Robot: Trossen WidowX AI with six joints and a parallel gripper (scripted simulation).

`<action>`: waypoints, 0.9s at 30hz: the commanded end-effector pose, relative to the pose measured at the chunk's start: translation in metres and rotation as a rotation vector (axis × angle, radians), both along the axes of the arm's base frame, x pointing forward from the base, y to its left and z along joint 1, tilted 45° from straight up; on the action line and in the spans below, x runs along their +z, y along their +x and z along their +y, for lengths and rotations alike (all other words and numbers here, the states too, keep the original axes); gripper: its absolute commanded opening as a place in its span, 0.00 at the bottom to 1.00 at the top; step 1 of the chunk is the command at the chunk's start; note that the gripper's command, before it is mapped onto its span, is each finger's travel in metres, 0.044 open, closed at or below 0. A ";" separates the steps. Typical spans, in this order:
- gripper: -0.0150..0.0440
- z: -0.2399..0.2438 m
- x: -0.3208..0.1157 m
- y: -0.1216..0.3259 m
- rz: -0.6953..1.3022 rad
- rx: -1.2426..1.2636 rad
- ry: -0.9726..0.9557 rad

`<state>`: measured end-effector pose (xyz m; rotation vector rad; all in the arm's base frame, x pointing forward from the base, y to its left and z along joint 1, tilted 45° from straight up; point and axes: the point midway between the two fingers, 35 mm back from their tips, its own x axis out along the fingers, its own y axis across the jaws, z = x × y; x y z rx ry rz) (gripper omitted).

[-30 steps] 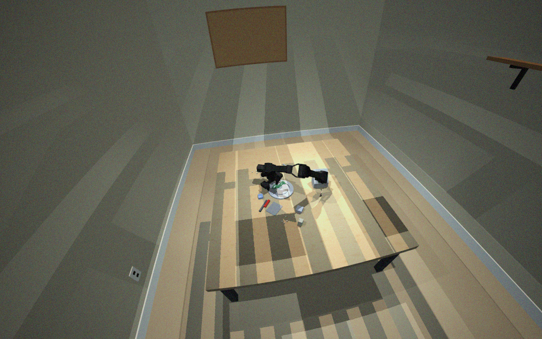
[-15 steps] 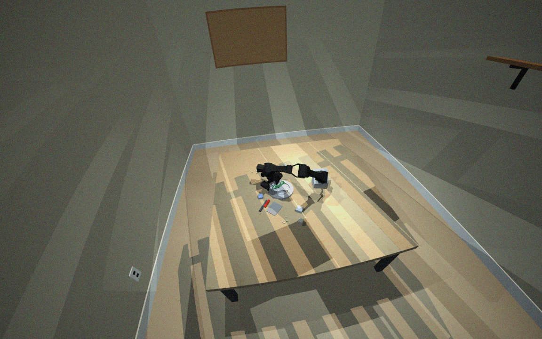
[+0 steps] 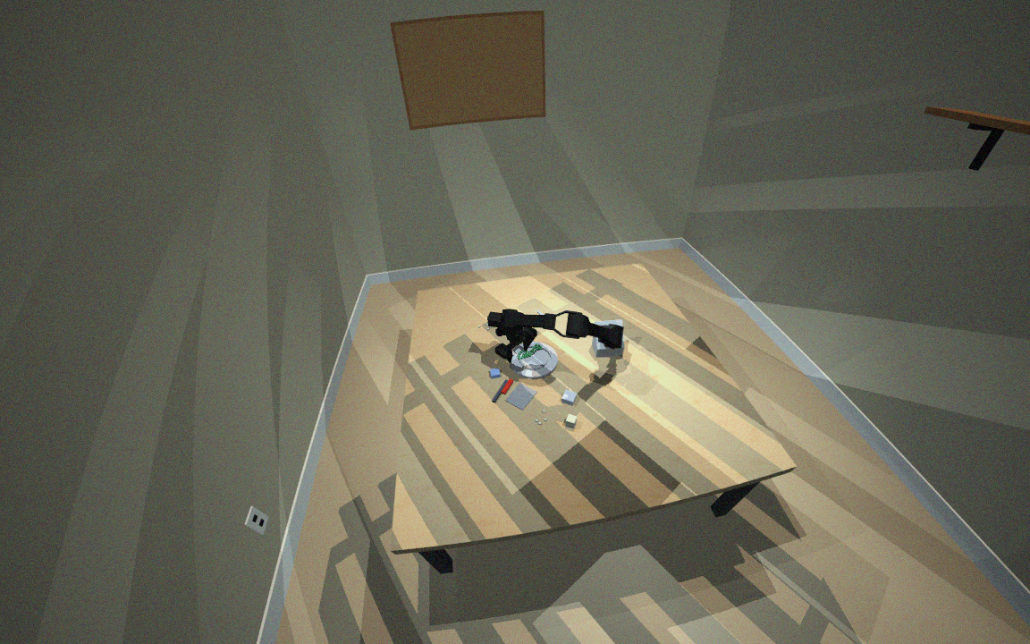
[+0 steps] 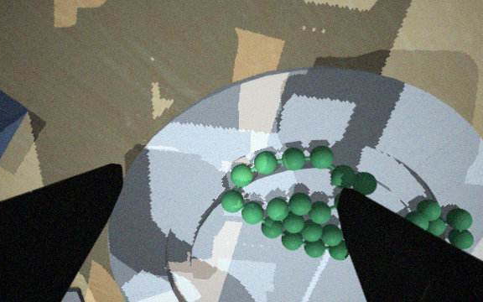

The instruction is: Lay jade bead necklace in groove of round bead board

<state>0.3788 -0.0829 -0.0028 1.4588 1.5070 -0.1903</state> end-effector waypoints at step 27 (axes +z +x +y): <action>0.78 -0.011 0.007 -0.067 -0.712 0.763 -0.227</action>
